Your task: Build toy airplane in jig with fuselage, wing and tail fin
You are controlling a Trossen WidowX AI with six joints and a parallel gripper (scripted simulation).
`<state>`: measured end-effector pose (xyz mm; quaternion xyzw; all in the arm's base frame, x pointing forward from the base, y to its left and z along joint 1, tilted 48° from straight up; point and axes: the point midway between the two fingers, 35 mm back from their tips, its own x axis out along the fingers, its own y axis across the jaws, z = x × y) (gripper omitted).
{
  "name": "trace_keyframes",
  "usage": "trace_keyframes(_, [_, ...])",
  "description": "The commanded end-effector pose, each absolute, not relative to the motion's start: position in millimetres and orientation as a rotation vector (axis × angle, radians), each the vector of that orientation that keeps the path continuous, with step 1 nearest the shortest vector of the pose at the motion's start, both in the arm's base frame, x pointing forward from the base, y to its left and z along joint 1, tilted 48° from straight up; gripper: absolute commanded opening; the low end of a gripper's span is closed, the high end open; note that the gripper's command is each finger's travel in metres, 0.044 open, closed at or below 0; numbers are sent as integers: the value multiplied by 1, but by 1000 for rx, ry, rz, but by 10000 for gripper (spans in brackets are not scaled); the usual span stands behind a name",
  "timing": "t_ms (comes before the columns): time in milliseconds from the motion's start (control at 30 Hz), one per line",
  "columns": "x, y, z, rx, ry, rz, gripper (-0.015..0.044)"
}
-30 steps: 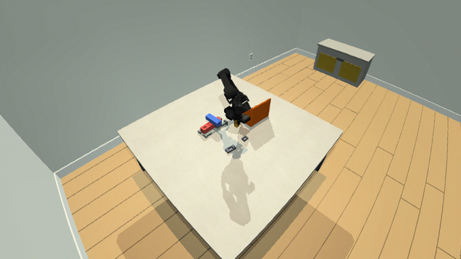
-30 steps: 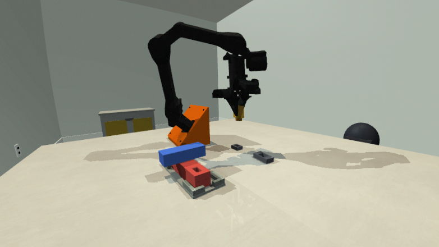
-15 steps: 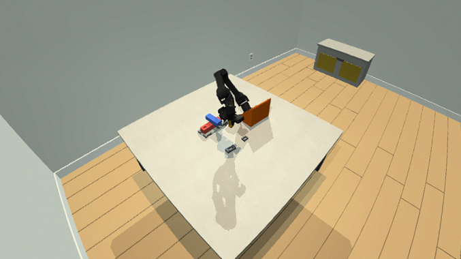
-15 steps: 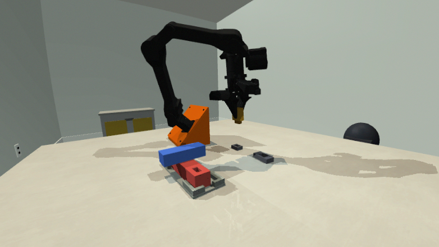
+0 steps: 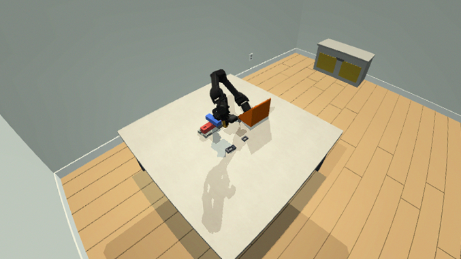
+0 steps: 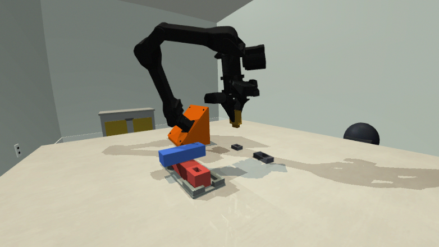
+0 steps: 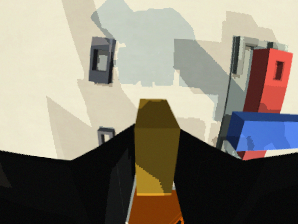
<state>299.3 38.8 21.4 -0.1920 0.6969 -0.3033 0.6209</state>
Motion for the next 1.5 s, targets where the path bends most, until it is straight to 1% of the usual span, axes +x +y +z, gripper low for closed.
trace_keyframes(0, [305,29,29,-441,1594,-694,0])
trace_keyframes(767, [323,-28,63,-468,1582,-705,0])
trace_keyframes(1467, [327,-83,95,-503,1581,-741,0])
